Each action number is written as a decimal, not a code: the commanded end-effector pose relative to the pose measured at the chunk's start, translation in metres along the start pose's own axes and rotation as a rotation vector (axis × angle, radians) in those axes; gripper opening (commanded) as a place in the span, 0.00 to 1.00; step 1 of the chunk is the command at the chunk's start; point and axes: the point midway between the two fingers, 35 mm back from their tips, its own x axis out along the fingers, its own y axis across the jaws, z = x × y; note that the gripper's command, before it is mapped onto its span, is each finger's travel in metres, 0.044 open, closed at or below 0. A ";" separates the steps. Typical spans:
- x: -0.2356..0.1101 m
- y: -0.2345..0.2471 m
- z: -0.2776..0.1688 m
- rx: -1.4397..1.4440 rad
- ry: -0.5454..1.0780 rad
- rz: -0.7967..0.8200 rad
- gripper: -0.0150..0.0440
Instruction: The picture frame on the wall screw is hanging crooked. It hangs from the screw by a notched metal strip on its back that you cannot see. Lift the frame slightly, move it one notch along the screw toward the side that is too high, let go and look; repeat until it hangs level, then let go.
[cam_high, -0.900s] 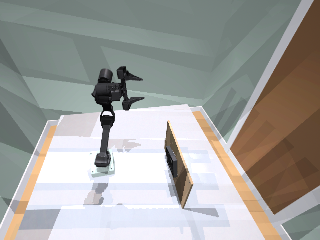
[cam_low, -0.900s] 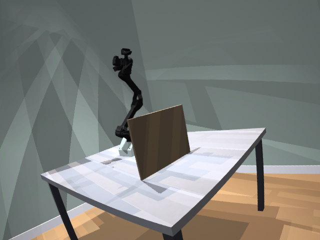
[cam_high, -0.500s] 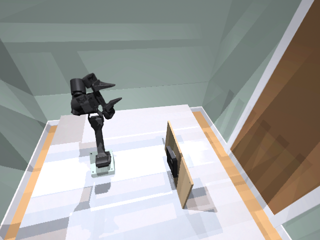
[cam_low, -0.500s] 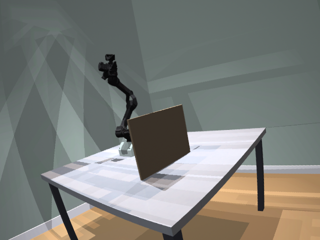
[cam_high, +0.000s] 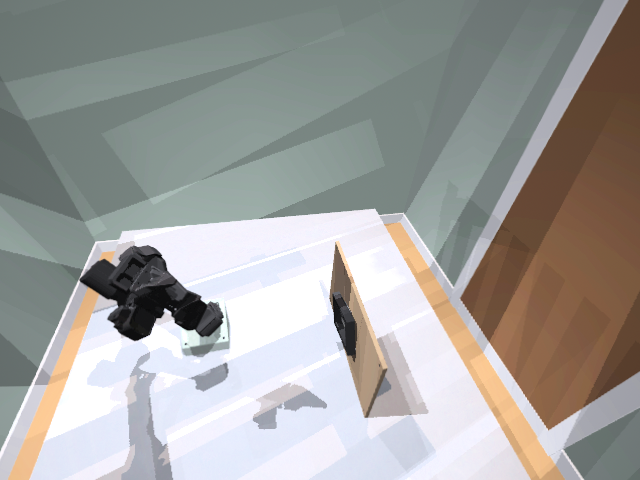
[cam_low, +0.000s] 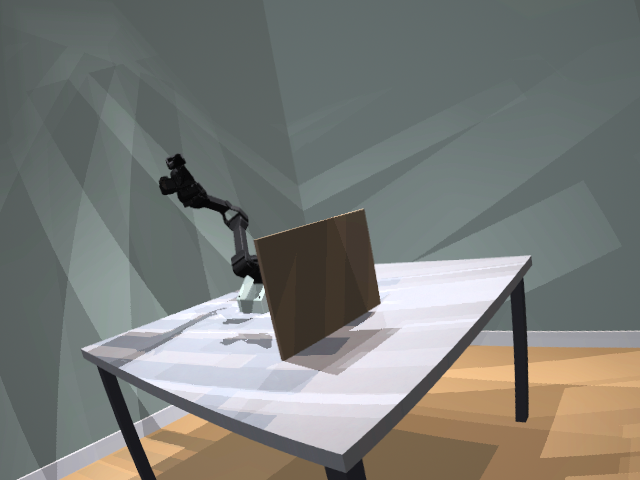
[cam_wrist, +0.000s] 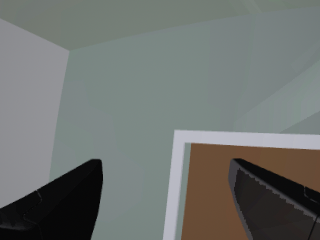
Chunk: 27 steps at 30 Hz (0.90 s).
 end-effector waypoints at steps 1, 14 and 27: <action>-0.010 -0.069 0.024 0.038 -0.041 -0.090 0.69; -0.043 -0.250 -0.042 -0.049 0.179 -0.436 0.69; -0.115 -0.341 -0.163 -0.360 0.641 -0.577 0.69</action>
